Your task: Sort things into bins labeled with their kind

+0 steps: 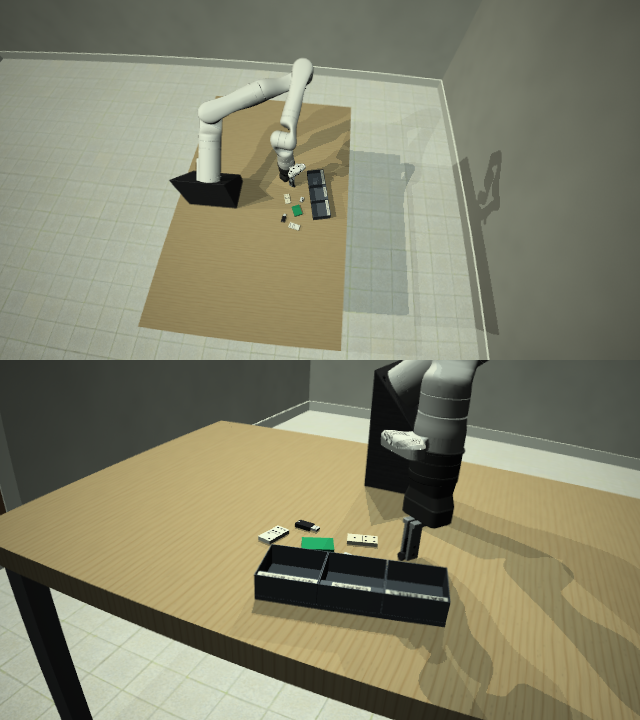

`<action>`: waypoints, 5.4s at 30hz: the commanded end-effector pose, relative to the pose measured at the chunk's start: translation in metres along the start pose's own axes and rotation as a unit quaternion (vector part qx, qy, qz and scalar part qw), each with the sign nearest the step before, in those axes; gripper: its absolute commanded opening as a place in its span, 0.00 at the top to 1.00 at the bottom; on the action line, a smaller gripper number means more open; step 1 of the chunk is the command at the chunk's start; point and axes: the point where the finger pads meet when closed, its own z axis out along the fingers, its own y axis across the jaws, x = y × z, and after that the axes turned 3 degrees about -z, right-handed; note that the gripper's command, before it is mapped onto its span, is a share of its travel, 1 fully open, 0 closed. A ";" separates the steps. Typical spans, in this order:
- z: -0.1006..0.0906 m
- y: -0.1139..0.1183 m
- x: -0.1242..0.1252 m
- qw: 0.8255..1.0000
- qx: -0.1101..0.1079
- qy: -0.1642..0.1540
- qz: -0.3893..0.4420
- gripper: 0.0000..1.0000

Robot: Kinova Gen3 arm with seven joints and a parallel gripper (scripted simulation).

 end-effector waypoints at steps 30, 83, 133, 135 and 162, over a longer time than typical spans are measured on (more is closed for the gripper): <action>-0.061 0.000 0.000 1.000 0.000 0.001 0.000 1.00; -0.063 0.028 0.187 0.967 0.004 0.004 0.253 1.00; -0.019 0.030 0.195 0.934 0.001 0.001 0.356 1.00; -0.019 0.030 0.195 0.934 0.001 0.001 0.356 1.00; -0.019 0.029 0.195 0.934 0.001 0.001 0.356 0.38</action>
